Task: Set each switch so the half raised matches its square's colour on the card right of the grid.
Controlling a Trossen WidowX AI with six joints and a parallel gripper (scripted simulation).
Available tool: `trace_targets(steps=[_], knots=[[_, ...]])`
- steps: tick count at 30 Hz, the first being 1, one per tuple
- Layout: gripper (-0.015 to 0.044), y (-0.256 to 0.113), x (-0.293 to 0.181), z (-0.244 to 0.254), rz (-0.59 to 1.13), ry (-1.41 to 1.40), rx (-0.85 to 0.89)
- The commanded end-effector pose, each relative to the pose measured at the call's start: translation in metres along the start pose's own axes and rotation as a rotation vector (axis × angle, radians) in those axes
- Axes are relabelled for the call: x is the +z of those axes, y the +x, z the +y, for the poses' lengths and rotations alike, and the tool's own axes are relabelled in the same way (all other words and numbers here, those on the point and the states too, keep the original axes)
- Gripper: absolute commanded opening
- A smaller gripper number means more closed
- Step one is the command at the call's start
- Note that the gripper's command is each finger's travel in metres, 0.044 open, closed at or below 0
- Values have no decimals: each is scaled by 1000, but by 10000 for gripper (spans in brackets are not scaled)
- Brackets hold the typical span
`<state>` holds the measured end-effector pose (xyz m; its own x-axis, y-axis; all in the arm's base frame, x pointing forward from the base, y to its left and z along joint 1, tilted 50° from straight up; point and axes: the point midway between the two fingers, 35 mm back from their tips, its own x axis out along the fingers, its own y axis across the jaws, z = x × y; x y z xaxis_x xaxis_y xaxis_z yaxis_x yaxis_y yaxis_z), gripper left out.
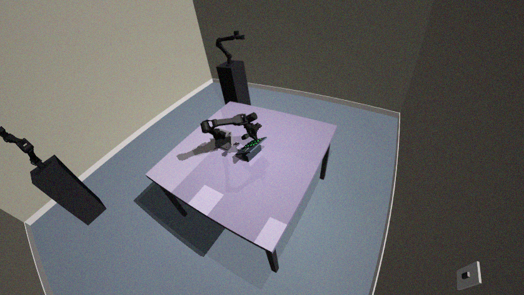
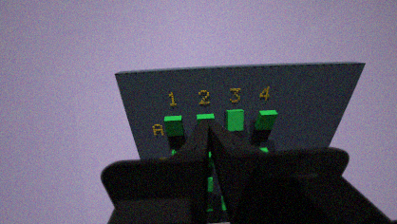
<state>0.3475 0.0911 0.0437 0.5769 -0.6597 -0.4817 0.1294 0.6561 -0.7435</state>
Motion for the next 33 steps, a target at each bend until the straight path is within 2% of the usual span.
trace_targets(steps=[1,33], knots=[[0,1,-1,1,2,-7,3],[0,2,0,0,0,0,1]])
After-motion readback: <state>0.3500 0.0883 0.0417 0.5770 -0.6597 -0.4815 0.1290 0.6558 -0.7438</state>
